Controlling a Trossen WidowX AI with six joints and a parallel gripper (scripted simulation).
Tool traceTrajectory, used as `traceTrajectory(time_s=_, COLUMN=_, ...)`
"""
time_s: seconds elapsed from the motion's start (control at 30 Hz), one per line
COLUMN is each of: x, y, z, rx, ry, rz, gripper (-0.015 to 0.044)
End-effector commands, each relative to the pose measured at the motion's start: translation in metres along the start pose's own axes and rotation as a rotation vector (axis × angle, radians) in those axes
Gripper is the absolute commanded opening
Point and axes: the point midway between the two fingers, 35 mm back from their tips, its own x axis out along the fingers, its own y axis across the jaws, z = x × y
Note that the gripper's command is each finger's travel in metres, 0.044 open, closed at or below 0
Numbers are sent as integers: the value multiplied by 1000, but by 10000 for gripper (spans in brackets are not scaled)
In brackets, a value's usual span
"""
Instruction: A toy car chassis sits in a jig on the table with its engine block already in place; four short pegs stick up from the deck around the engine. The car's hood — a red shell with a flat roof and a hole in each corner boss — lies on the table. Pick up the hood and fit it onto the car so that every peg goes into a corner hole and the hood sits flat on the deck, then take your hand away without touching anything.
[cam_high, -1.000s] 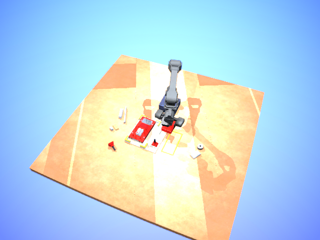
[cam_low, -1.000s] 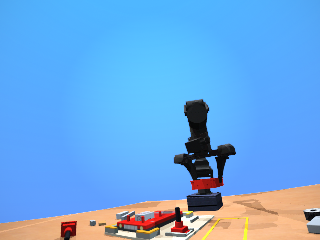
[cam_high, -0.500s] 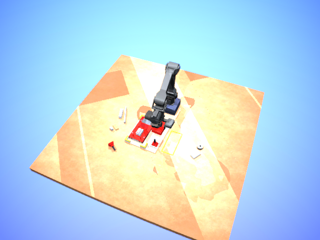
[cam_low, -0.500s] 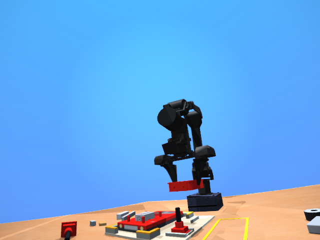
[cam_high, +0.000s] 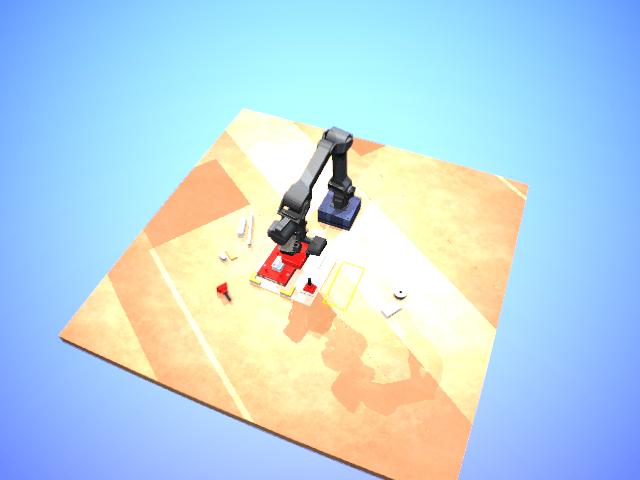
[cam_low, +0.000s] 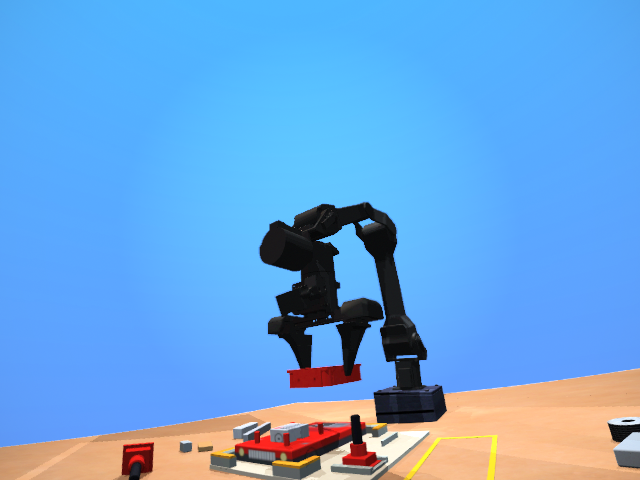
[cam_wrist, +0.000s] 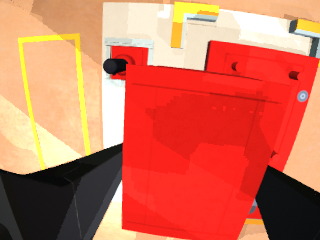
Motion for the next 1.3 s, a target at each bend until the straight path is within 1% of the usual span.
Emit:
traceTrajectory(time_s=0.0, x=-2, y=-18, z=6, rx=2, ry=-6, rz=2, gripper=0)
traceTrajectory(time_s=0.37, x=0, y=-65, z=14, rx=-12, ry=-9, rz=1, gripper=0)
traceTrajectory(time_s=0.6, x=10, y=-63, z=14, rx=-12, ry=-9, rz=1, gripper=0)
traceTrajectory(time_s=0.87, x=49, y=-65, z=14, rx=-12, ry=-9, rz=1, gripper=0)
traceTrajectory(time_s=1.27, x=50, y=-66, z=14, rx=-12, ry=-9, rz=1, gripper=0)
